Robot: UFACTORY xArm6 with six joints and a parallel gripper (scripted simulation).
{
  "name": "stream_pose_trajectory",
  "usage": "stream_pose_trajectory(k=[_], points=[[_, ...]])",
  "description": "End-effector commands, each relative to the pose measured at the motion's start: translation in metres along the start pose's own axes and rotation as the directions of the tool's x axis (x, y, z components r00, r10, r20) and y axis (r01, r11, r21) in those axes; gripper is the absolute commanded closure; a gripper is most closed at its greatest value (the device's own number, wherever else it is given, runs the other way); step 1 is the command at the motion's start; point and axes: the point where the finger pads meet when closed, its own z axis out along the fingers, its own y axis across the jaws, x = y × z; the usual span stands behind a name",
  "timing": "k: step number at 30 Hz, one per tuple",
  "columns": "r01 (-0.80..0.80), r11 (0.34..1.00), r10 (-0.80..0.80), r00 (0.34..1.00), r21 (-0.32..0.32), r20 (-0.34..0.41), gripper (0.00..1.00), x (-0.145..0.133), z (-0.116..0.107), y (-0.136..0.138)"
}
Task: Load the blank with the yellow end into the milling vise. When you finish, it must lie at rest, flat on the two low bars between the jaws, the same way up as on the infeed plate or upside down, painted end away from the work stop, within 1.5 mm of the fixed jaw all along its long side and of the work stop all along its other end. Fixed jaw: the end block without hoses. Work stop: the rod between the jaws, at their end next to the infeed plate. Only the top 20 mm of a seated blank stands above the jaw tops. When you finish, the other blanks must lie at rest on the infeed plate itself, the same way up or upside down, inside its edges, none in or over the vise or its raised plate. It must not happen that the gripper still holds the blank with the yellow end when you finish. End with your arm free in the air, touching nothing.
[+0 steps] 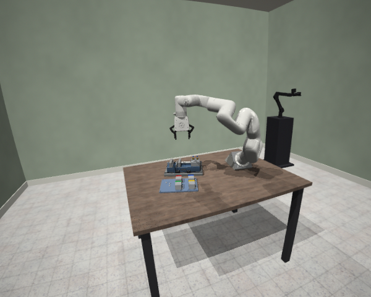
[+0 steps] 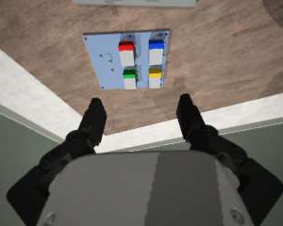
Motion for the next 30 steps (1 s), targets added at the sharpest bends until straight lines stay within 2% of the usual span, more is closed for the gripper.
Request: stream_pose_trajectory(k=[1, 4, 14, 21, 30], points=[[0.001, 1.000, -0.001, 1.000, 0.003, -0.001, 0.00, 0.000, -0.002, 0.000], [0.001, 1.000, -0.001, 1.000, 0.003, -0.001, 0.00, 0.000, -0.002, 0.000], [0.001, 1.000, -0.001, 1.000, 0.003, -0.001, 0.00, -0.003, 0.058, 0.000], [0.001, 1.000, -0.001, 1.000, 0.003, -0.001, 0.00, -0.003, 0.058, 0.000], [0.001, 1.000, -0.001, 1.000, 0.003, -0.001, 0.00, -0.056, 0.059, -0.003]])
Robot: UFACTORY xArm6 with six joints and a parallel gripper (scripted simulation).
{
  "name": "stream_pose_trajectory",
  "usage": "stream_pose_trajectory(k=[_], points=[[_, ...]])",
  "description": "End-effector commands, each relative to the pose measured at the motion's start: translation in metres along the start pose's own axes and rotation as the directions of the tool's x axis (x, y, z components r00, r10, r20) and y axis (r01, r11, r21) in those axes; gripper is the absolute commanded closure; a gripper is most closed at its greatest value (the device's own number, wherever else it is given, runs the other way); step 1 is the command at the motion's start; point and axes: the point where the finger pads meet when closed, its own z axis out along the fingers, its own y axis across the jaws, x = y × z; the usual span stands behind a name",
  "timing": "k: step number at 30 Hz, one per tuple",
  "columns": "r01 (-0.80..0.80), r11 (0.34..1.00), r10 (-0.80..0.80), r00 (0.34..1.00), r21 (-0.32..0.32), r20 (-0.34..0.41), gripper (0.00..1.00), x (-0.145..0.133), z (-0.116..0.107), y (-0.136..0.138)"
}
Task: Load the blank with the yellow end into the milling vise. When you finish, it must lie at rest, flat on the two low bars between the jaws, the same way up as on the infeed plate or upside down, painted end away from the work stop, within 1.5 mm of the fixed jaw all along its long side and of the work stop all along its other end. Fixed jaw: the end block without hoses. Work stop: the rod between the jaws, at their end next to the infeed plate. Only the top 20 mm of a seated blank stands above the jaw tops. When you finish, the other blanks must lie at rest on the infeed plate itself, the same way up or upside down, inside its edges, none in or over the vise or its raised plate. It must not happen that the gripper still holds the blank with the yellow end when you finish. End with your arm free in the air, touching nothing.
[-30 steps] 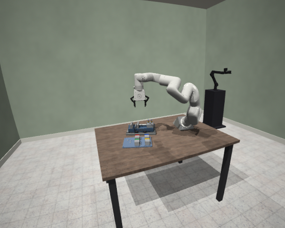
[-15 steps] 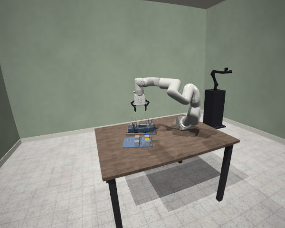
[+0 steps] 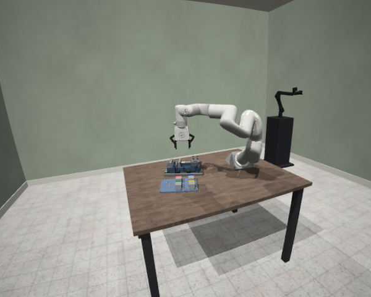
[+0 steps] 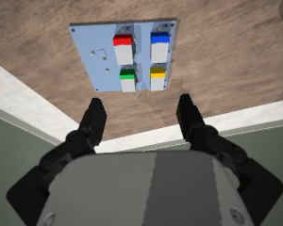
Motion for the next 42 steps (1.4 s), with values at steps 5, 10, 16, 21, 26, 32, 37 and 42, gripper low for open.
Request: stream_pose_trajectory(k=[5, 10, 16, 21, 26, 32, 37, 42], points=[[0.000, 1.000, 0.000, 1.000, 0.004, -0.001, 0.00, -0.0299, -0.0001, -0.0026], [0.001, 1.000, -0.001, 1.000, 0.005, -0.001, 0.00, -0.0288, -0.0002, -0.0024], [0.000, 1.000, 0.000, 1.000, 0.004, -0.001, 0.00, -0.0300, 0.0000, -0.0026], [0.000, 1.000, 0.000, 1.000, 0.004, -0.001, 0.00, -0.0304, 0.0000, -0.0026], [0.000, 1.000, 0.000, 1.000, 0.004, -0.001, 0.00, -0.0296, 0.0000, -0.0026], [0.000, 1.000, 0.000, 1.000, 0.004, -0.001, 0.00, -0.0256, -0.0002, -0.0023], [0.000, 1.000, 0.000, 1.000, 0.004, -0.001, 0.00, -0.0235, -0.0003, -0.0022], [0.000, 1.000, 0.000, 1.000, 0.004, -0.001, 0.00, -0.0235, -0.0003, -0.0022]])
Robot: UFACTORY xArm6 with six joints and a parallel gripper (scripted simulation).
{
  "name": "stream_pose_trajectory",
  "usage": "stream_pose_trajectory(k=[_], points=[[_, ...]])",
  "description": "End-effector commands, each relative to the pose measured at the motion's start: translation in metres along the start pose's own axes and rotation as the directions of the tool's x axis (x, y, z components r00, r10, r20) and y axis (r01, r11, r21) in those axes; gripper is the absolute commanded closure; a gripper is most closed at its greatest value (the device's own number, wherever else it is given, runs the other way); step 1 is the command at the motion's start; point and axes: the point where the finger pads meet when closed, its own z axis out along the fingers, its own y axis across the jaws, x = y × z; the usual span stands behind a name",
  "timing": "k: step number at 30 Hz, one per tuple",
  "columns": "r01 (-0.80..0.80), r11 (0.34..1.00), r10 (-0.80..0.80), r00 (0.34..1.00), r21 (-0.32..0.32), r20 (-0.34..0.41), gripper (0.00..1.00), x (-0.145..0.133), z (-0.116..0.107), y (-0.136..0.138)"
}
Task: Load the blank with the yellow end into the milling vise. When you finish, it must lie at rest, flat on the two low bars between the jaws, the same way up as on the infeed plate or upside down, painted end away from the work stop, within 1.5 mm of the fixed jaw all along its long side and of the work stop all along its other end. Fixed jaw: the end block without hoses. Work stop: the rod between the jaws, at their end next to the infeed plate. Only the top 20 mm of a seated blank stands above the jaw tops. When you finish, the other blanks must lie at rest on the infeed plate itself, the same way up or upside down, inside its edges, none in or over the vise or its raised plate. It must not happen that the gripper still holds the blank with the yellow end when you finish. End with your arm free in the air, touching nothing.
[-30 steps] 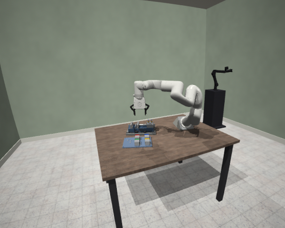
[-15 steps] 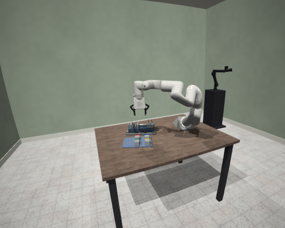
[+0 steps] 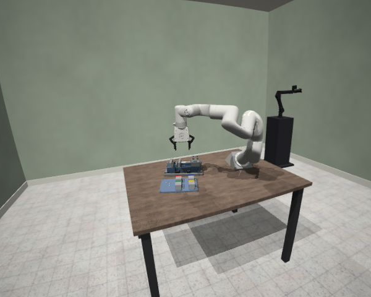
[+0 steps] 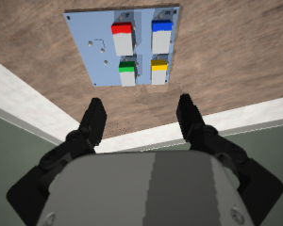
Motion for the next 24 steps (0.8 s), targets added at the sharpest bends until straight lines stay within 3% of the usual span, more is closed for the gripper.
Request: stream_pose_trajectory(k=[1, 24], points=[[0.001, 1.000, -0.001, 1.000, 0.003, -0.001, 0.00, 0.0002, -0.0015, -0.0005], [0.001, 1.000, -0.001, 1.000, 0.003, -0.001, 0.00, 0.0035, -0.0017, -0.0002]])
